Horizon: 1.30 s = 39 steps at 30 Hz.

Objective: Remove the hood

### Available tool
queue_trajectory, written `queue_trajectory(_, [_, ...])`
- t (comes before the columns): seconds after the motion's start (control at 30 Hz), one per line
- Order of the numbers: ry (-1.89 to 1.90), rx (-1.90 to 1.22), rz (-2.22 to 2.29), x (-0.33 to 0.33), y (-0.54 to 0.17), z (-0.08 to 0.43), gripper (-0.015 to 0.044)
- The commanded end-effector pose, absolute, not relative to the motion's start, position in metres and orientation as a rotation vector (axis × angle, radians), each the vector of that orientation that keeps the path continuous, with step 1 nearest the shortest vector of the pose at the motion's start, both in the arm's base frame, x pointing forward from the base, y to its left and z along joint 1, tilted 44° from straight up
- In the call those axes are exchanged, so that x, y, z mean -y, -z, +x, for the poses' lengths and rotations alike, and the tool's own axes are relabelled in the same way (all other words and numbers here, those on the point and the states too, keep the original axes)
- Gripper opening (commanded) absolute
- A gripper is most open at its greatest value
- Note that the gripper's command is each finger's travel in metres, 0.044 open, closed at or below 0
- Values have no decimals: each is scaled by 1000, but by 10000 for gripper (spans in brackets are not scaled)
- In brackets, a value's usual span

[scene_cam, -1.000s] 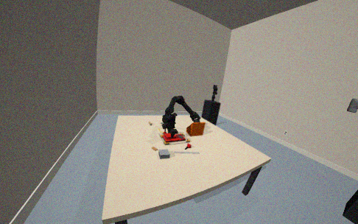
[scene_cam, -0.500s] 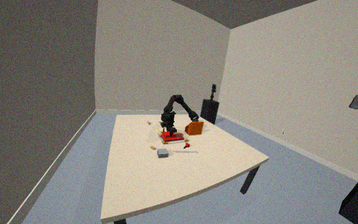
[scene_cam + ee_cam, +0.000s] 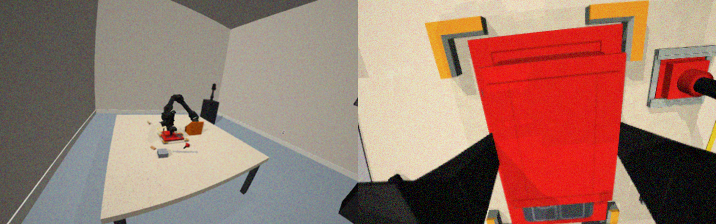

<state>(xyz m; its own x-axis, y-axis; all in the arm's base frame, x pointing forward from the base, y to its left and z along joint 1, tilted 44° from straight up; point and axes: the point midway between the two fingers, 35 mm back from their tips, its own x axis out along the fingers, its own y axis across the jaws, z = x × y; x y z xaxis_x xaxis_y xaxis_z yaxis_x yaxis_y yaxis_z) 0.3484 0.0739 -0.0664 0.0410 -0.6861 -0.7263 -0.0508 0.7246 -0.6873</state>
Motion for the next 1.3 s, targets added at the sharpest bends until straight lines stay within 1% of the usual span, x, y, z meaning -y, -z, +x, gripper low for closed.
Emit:
queue_trajectory(0.0, [540,-1463,-627,-77,62,349,0])
queue_trajectory(0.2, [539,-1463,-627,-81,59,349,0])
queue_trajectory(0.57, [538,-1464,-626,-110,28,347,0])
queue_trajectory(0.6, [538,-1469,-643,-105,35,347,0])
queue_trajectory(0.73, [532,-1472,-643,-99,27,347,0])
queue_trajectory(1.27, [518,-1476,-634,-40,-38,347,0])
